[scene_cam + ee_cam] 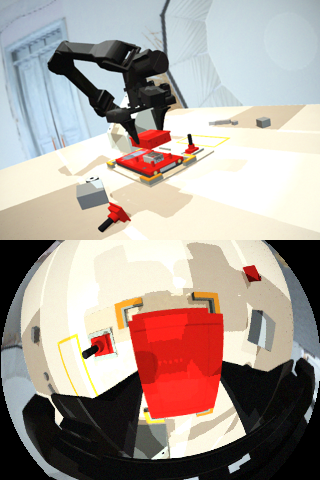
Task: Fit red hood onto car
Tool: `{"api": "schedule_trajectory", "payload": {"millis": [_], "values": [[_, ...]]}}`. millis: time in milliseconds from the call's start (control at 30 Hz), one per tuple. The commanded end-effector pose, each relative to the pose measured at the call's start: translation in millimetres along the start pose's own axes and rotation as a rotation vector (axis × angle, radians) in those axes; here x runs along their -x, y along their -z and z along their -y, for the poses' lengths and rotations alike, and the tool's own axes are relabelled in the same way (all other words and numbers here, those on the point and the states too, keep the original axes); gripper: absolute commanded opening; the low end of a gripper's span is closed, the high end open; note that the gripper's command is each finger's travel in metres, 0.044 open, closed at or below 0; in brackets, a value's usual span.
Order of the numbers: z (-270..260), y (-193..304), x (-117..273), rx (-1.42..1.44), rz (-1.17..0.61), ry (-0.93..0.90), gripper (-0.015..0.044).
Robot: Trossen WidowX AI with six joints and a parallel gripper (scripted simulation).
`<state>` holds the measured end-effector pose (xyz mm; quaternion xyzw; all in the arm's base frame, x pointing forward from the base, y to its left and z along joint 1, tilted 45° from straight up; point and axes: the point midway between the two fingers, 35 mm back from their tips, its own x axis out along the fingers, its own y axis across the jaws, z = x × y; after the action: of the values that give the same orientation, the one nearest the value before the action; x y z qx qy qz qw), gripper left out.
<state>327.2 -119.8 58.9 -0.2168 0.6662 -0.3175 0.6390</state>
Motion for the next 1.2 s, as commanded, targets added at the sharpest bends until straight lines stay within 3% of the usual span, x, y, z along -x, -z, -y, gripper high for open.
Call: {"api": "schedule_trajectory", "payload": {"millis": [0,1167], "values": [[1.5,2.0,-22.4,0.007,-0.008,0.006,0.0000],[3.2,2.4,-26.4,0.007,-0.008,0.007,0.0000]]}}
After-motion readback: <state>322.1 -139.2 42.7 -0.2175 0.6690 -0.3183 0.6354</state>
